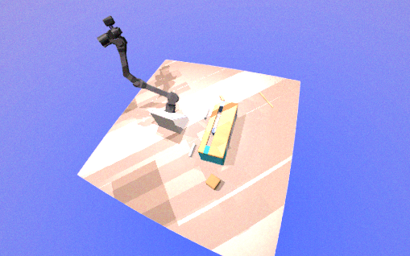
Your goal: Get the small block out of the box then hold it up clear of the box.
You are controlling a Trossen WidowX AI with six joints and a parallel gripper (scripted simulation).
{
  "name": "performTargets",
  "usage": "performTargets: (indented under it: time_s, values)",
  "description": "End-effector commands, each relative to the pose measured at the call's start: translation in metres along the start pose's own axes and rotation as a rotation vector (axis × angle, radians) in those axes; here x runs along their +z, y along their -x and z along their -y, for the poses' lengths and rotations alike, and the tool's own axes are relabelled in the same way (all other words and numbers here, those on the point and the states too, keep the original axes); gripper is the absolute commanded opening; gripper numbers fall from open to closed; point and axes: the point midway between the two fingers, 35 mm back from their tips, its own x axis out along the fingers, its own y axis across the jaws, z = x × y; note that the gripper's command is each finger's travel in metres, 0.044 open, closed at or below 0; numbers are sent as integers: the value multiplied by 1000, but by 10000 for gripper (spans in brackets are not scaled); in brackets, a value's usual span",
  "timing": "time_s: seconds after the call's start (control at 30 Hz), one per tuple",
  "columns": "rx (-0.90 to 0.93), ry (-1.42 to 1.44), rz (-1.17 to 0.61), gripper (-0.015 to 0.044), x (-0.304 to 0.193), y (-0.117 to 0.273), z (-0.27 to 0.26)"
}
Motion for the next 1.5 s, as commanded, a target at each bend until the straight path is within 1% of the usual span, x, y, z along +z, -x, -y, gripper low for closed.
performTargets:
  time_s: [0.0,0.07,0.17,0.33,0.5,0.67,0.73,0.97,1.07,1.2,1.33,1.47]
  values:
    - [-3,-3,-1,400,-1,0,0]
    - [-23,-28,-9,400,-11,2,3]
    - [-61,-80,-40,400,-40,4,7]
    - [-68,-116,-123,400,-90,-8,3]
    - [-92,-161,-245,400,-157,-18,-7]
    - [-97,-202,-371,400,-224,-16,-20]
    - [-130,-234,-436,400,-256,-9,-25]
    - [-89,-271,-641,400,-350,12,-58]
    - [-99,-212,-677,400,-369,23,-61]
    - [-48,-235,-822,400,-427,49,-90]
    - [-3,-259,-941,400,-467,76,-116]
    - [37,-291,-1091,400,-505,112,-146]
